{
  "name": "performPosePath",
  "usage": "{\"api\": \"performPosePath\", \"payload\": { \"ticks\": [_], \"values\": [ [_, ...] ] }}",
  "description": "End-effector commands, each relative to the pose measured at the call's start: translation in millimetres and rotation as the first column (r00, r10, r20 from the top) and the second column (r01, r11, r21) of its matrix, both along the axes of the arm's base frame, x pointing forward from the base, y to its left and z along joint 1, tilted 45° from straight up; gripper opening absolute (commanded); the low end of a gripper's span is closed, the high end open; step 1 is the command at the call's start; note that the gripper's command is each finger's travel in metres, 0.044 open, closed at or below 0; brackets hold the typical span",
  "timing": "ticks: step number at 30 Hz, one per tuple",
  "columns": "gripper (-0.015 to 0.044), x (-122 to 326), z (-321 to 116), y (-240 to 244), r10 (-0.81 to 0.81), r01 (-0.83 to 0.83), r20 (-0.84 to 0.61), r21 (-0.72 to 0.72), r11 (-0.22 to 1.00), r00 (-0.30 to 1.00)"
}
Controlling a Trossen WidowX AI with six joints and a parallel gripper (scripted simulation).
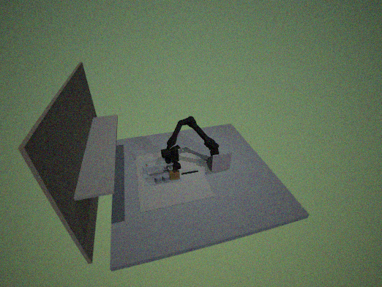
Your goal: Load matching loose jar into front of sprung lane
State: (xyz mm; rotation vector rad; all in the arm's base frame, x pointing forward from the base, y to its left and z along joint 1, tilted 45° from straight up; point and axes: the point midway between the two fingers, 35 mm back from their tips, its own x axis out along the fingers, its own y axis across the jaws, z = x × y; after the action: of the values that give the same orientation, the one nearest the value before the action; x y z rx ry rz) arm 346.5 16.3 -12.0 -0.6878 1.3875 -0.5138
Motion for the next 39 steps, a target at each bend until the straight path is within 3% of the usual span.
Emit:
{"api": "performPosePath", "payload": {
  "ticks": [1,27,39],
  "values": [
    [0.0000,1.4,0.8,-1.3,-0.003,0.003,0.013,-0.003,1.000,1.000],
    [0.0000,-2.3,-0.3,-0.3,-0.003,0.003,0.013,-0.003,1.000,1.000],
    [0.0300,-1.5,-0.4,-0.2,-0.003,0.003,0.013,-0.003,1.000,1.000]
  ]
}}
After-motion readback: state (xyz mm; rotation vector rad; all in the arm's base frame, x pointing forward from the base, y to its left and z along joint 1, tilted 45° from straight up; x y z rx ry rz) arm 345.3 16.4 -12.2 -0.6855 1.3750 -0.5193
